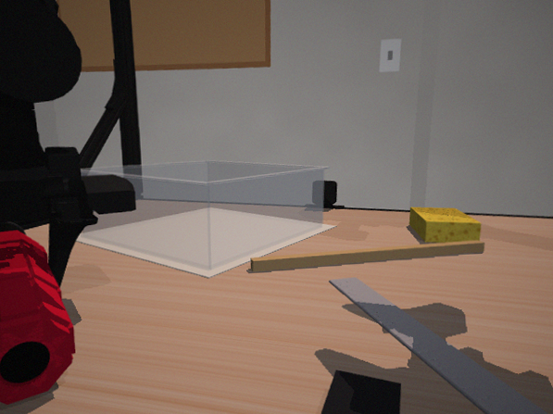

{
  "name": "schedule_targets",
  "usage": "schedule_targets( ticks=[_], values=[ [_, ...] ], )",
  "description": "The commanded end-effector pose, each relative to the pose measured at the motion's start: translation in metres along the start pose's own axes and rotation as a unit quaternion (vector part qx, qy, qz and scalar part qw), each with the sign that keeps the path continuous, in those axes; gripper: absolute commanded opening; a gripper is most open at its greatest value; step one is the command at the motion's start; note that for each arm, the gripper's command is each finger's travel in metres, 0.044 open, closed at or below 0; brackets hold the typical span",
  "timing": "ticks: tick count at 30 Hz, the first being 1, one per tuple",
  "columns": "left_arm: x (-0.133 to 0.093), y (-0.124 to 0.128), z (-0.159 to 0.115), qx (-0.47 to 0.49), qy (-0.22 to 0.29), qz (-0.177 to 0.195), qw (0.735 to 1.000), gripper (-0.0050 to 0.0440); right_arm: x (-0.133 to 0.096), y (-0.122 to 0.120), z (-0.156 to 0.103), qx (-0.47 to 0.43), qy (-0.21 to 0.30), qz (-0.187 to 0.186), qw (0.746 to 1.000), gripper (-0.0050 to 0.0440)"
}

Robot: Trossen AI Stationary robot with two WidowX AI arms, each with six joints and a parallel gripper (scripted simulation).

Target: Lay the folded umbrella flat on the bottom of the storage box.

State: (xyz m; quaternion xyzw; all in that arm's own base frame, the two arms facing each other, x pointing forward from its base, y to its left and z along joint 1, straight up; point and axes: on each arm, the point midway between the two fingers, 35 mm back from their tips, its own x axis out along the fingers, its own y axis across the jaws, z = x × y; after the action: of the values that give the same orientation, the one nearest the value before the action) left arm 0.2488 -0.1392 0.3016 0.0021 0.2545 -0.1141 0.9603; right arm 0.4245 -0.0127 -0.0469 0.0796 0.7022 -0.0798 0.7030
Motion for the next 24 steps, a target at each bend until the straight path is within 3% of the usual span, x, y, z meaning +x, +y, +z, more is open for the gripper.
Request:
schedule_targets(
  ticks=[1, 5, 7, 9, 20, 24],
  values=[
    [0.0, 0.0, 0.0, -0.001, 0.0, -0.001, 1.0, 0.04, -0.01, 0.001, 0.002, -0.001, -0.001, 0.001, 1.0, 0.0145],
    [0.0, 0.0, 0.0, -0.001, 0.0, -0.001, 1.0, 0.04, -0.039, 0.002, 0.006, -0.001, -0.001, 0.001, 1.0, 0.0049],
    [0.0, 0.0, 0.0, -0.001, 0.0, -0.001, 1.0, 0.04, -0.039, 0.002, 0.006, -0.001, -0.001, 0.001, 1.0, 0.0049],
    [0.0, 0.0, 0.0, -0.001, 0.0, -0.001, 1.0, 0.04, -0.054, 0.002, 0.007, -0.001, -0.001, 0.001, 1.0, 0.0001],
    [0.0, 0.0, 0.0, -0.001, 0.0, -0.001, 1.0, 0.04, -0.134, 0.0, 0.001, -0.002, 0.0, 0.0, 1.0, 0.0],
    [0.0, 0.0, 0.0, -0.001, 0.0, -0.001, 1.0, 0.04, -0.139, 0.0, 0.0, -0.002, 0.001, 0.0, 1.0, 0.0]
  ],
)
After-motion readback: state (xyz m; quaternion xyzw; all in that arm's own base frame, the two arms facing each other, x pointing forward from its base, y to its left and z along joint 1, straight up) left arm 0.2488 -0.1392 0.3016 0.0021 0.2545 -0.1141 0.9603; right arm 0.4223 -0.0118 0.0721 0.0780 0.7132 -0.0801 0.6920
